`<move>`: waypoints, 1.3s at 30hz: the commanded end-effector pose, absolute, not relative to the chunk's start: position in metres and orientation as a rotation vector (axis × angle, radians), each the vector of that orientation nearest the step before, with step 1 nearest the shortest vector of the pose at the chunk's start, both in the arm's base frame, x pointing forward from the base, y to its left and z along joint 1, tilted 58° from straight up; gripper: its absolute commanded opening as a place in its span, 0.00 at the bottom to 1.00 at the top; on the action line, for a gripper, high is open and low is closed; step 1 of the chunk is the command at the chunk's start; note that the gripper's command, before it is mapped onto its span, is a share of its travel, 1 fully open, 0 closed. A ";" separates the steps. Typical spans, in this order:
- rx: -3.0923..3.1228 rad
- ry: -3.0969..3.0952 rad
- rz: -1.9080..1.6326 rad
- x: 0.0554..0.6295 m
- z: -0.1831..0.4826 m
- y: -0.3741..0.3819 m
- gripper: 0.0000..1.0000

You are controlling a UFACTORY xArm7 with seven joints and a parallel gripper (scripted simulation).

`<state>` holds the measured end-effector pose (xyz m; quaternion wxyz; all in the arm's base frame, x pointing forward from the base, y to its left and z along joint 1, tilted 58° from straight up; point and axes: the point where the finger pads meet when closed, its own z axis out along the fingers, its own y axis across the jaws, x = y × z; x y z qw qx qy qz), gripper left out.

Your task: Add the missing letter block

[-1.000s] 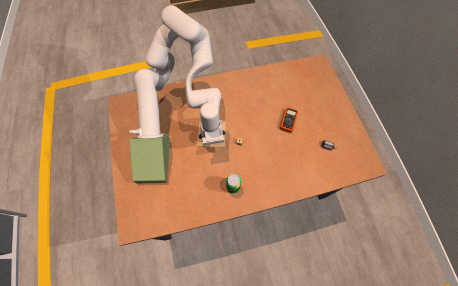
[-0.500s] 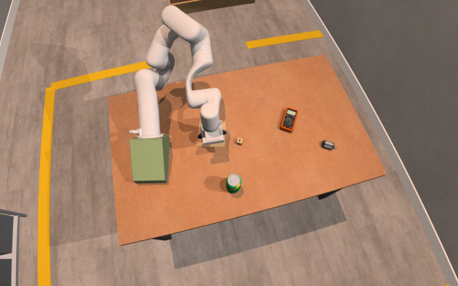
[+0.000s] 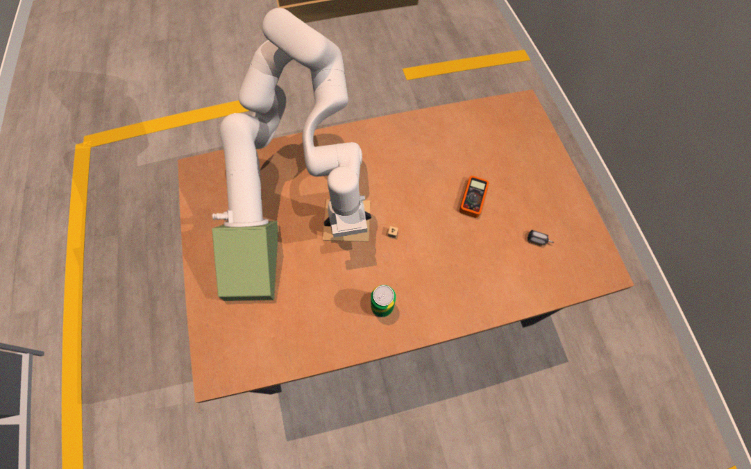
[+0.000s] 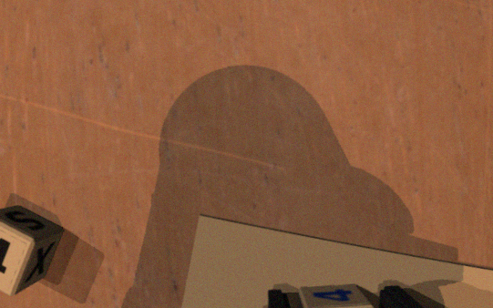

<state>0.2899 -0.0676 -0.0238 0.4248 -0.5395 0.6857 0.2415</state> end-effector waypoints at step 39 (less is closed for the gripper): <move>-1.348 1.717 0.600 0.263 0.020 -0.134 1.00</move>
